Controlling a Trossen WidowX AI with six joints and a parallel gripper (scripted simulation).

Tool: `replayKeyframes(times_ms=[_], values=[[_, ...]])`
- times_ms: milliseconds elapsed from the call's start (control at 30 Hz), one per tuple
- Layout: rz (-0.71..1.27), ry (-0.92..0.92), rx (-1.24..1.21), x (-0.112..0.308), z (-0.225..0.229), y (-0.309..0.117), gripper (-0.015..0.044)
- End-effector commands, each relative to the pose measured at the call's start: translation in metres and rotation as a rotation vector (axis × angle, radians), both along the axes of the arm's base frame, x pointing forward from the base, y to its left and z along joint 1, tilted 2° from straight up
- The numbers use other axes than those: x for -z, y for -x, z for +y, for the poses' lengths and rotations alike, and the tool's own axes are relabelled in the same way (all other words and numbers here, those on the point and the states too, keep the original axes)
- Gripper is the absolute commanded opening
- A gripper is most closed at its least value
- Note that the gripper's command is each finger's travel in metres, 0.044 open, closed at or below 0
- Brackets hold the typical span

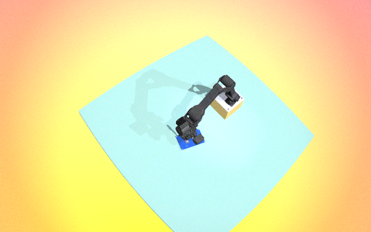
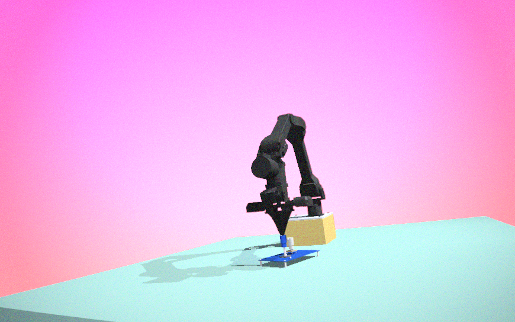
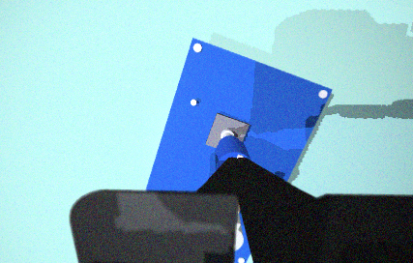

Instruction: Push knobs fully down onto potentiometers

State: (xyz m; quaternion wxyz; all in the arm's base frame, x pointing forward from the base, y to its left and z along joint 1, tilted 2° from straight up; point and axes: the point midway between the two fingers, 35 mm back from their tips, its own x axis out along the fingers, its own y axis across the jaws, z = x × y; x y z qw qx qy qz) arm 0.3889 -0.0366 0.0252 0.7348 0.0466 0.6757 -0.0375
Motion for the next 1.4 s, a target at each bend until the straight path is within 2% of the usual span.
replayKeyframes(times_ms=[0, 1367], values=[[0.018, -0.006, -0.002, 0.022, 0.001, -0.003, 0.0000], [0.018, -0.006, -0.002, 0.038, 0.001, -0.004, 0.0000]])
